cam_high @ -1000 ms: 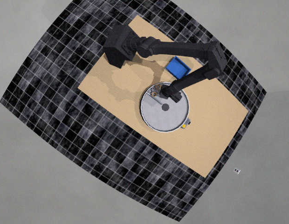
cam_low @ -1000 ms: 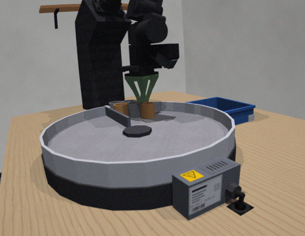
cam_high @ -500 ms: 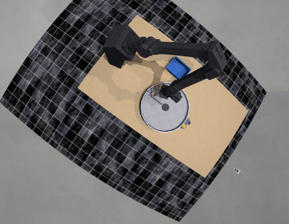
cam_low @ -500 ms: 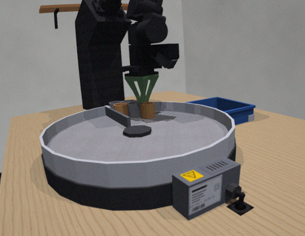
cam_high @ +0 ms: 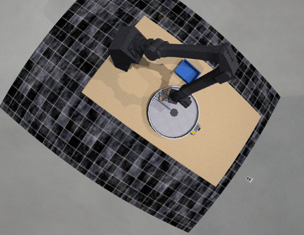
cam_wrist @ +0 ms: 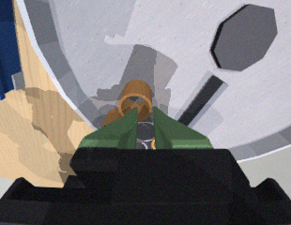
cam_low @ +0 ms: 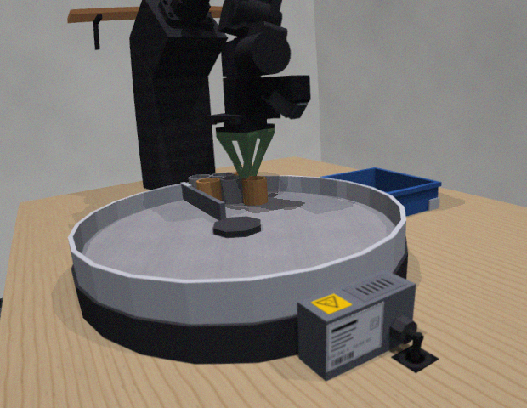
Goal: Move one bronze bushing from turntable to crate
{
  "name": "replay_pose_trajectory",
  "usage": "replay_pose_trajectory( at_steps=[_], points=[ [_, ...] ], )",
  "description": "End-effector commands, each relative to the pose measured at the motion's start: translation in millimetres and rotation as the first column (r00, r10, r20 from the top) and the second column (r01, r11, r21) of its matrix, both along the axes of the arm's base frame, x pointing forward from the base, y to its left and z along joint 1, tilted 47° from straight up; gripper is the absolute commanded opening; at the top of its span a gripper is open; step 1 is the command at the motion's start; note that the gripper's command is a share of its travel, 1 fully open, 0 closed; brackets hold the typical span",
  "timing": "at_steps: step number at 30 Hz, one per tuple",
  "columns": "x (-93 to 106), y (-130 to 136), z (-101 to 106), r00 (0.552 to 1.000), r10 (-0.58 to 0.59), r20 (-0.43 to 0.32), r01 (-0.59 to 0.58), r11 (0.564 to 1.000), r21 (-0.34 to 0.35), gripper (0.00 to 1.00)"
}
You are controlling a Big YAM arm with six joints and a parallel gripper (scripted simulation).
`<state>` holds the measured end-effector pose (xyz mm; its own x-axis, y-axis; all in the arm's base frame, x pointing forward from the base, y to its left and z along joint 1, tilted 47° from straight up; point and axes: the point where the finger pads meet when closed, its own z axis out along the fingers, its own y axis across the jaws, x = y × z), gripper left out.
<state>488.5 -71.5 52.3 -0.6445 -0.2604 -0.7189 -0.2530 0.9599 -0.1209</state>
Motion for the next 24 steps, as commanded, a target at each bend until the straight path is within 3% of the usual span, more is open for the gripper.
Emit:
replay_pose_trajectory(
  at_steps=[1,24],
  points=[
    [4.4,-8.9,16.4,1.000,-0.006,0.024,0.006,1.000,-0.012,0.18],
    [3.4,-7.8,15.3,1.000,-0.004,0.021,0.005,1.000,-0.011,0.18]
  ],
)
